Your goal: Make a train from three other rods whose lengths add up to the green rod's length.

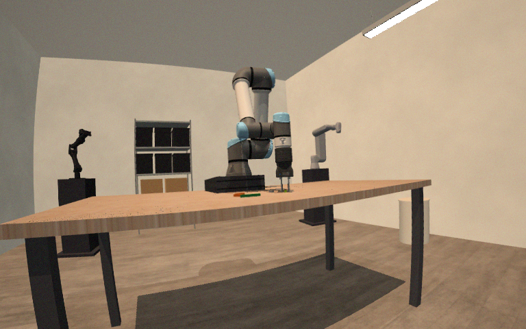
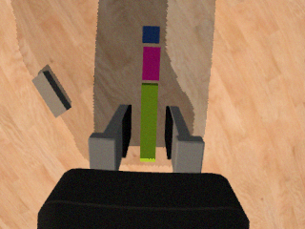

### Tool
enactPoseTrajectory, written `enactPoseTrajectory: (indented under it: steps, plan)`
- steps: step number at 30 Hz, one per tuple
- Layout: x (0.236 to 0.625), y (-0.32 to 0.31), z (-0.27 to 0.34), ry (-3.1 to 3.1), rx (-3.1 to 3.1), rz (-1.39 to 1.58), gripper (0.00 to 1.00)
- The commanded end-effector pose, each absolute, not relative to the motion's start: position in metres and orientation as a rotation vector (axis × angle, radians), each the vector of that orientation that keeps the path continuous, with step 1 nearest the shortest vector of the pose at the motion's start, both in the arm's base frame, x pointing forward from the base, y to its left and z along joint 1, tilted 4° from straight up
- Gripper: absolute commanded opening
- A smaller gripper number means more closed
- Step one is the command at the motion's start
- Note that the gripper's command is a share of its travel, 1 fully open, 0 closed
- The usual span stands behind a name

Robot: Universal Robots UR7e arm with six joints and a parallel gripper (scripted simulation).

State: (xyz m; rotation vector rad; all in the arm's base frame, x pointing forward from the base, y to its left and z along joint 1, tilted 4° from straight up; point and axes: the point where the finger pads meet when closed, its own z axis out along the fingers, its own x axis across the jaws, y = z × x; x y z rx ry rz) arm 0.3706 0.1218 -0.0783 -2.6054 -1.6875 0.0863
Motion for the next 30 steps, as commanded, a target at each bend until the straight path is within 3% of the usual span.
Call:
enactPoseTrajectory:
  steps: [1,30]
  plan:
    - [0.370,0.122,-0.079,-1.686,-2.606,0.086,0.54]
    - [0.378,0.122,0.009,-1.688,-2.608,0.080,0.54]
